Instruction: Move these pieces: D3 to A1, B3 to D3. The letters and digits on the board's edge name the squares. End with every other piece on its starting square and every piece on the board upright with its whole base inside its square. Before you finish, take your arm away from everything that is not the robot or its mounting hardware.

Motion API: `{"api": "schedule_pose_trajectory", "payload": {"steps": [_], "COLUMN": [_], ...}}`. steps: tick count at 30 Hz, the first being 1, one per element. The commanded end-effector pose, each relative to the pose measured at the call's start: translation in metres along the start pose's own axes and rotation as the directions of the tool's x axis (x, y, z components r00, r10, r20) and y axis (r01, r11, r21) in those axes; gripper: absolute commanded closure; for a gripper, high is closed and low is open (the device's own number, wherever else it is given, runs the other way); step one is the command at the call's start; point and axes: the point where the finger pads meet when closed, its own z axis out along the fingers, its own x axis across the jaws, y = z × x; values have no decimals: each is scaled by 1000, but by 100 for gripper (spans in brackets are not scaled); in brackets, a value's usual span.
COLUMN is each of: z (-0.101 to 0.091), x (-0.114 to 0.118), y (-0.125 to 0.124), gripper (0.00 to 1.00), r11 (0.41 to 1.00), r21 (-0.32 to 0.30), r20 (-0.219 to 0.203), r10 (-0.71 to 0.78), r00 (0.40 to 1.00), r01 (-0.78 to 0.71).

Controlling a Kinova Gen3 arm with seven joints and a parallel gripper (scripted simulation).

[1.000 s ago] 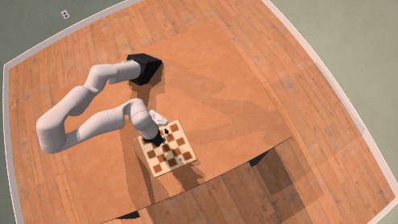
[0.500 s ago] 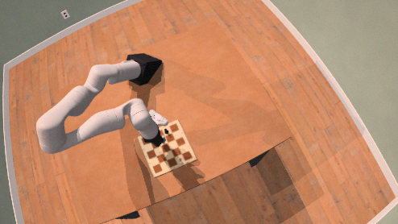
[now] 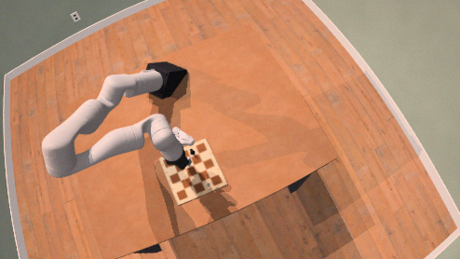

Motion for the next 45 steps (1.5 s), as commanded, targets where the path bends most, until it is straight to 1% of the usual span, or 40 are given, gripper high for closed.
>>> {"api": "schedule_pose_trajectory", "payload": {"steps": [1,11,13,24,33,45], "z": [0,5,8,30,33,34], "x": [1,1,3,2,1,1], "y": [2,2,3,2,2,2], "gripper": [32,32,32,32,32,32], "r11": [1000,1000,1000,1000,1000,1000], "r21": [-2,-2,-5,-4,-3,-3], "r20": [-5,-5,-10,-6,-5,-5], "r10": [-7,-7,-13,-12,-7,-7], "r00": [1000,1000,1000,1000,1000,1000], "r01": [7,7,13,12,7,7]}}
